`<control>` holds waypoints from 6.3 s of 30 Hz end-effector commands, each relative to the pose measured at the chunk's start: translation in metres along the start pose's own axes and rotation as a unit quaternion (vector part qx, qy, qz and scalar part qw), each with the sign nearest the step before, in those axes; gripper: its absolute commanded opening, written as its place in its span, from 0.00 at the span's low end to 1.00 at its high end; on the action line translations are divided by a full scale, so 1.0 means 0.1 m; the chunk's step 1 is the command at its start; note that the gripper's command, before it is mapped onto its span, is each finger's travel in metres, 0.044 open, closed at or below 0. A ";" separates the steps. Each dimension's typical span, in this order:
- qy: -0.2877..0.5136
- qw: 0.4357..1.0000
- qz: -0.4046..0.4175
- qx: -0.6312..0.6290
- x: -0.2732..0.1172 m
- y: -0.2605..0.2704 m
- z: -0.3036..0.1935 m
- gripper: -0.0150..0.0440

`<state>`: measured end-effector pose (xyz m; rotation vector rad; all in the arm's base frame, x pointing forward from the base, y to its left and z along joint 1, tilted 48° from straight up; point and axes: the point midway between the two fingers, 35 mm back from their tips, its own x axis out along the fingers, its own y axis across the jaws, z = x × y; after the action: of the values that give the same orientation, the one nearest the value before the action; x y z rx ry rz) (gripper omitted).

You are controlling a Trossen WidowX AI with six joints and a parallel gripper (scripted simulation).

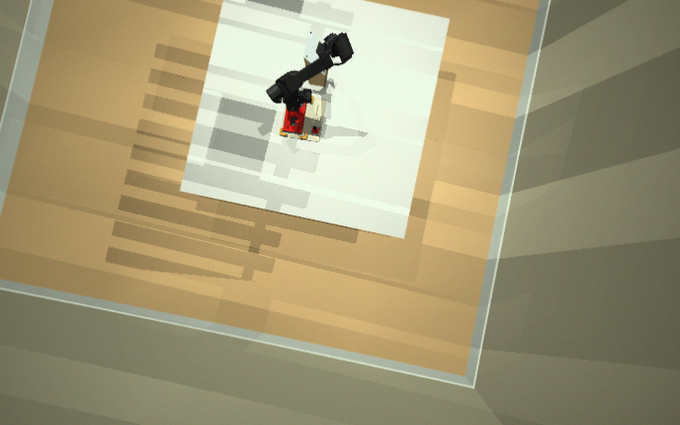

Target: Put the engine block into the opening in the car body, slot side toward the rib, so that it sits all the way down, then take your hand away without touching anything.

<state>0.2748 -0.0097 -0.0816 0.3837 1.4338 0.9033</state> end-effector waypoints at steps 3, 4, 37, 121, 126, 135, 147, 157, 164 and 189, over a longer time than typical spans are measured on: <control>-0.004 1.000 -0.008 -0.008 -0.23 -0.02 0.04 0.25; -0.004 1.000 -0.008 -0.008 -0.26 -0.02 0.04 0.25; -0.002 1.000 -0.005 -0.007 -0.38 -0.23 -0.27 0.25; -0.006 1.000 -0.009 -0.014 0.37 -0.22 -0.21 0.92; -0.006 1.000 -0.009 -0.014 0.37 -0.22 -0.21 1.00; -0.003 1.000 -0.004 -0.008 0.11 -0.23 -0.21 1.00; -0.002 1.000 -0.004 -0.007 -0.08 -0.23 -0.21 1.00; -0.002 1.000 0.000 -0.002 -0.04 -0.22 -0.23 1.00; -0.002 1.000 -0.001 -0.004 -0.04 -0.22 -0.23 1.00; -0.002 1.000 -0.003 -0.012 0.26 -0.23 -0.12 1.00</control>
<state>0.2726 -0.0154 -0.1117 0.3430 1.4039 0.9093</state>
